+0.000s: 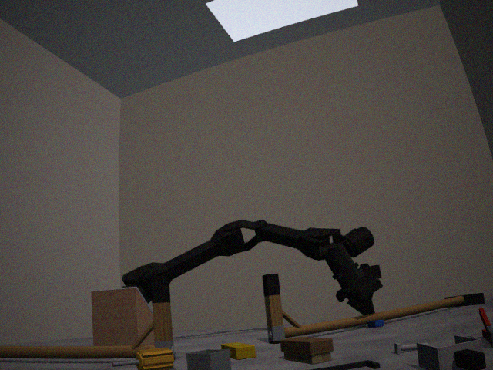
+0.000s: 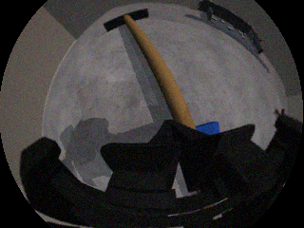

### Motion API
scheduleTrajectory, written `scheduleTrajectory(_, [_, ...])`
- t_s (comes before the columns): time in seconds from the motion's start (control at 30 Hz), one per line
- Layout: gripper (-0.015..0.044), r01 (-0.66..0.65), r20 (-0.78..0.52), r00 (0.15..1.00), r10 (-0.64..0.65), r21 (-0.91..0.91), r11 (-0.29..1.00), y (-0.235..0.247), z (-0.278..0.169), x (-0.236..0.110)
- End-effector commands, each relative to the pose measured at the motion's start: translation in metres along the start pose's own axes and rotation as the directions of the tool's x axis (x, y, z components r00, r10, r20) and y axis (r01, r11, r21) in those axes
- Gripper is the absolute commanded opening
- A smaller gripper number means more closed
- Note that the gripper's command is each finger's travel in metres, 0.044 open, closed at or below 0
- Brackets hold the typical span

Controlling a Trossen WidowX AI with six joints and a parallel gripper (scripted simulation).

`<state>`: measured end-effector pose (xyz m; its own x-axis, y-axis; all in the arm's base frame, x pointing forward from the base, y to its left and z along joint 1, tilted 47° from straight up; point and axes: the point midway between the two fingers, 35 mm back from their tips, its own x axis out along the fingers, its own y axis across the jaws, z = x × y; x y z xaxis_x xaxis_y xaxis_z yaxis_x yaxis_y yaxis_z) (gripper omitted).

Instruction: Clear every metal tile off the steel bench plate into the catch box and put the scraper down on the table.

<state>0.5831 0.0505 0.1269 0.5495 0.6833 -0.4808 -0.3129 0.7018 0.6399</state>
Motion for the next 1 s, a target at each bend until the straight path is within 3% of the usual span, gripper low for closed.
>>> scheduleTrajectory(0.0, [0.0000, 0.003, -0.002, 1.000, -0.003, 0.000, 1.000, -0.007, 0.000, 0.002])
scheduleTrajectory(0.73, [0.0000, 0.003, -0.001, 1.000, -0.003, -0.001, 1.000, -0.028, 0.005, 0.004])
scheduleTrajectory(0.97, [0.0000, 0.001, 0.004, 1.000, -0.001, -0.011, 1.000, -0.022, 0.017, -0.016])
